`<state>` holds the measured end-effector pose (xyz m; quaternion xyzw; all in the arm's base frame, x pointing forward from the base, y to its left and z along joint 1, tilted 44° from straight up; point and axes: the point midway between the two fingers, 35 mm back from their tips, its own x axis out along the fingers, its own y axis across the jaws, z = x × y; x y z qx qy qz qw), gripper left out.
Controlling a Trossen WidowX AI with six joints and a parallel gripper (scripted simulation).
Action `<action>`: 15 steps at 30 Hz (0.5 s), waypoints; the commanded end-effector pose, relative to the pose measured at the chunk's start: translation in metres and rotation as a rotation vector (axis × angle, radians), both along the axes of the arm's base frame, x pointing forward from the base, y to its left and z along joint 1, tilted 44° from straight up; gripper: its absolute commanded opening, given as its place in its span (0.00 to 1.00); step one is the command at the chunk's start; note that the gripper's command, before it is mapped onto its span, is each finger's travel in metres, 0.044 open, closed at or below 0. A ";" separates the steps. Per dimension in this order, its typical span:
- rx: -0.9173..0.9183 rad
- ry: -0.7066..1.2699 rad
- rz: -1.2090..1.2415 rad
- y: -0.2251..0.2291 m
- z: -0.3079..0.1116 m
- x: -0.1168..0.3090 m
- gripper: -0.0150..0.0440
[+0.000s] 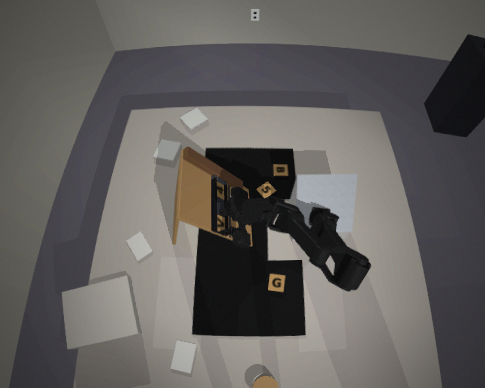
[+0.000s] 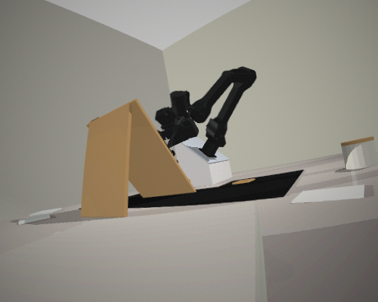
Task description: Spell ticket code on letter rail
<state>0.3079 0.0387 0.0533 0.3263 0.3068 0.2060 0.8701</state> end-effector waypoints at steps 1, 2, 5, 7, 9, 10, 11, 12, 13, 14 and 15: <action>-0.001 -0.004 0.004 -0.001 -0.001 0.001 0.25; -0.001 -0.004 0.004 -0.001 -0.001 0.001 0.25; -0.002 -0.004 0.004 -0.002 -0.002 0.001 0.25; -0.002 -0.004 0.004 -0.003 -0.003 0.001 0.25; -0.002 -0.004 0.004 -0.004 -0.004 0.001 0.25; -0.002 -0.004 0.004 -0.004 -0.004 0.001 0.25; -0.002 -0.004 0.004 -0.004 -0.004 0.001 0.25; -0.002 -0.004 0.004 -0.005 -0.005 0.001 0.25; -0.002 -0.004 0.004 -0.005 -0.005 0.001 0.25; -0.002 -0.004 0.004 -0.005 -0.005 0.002 0.25; -0.002 -0.004 0.004 -0.006 -0.006 0.002 0.25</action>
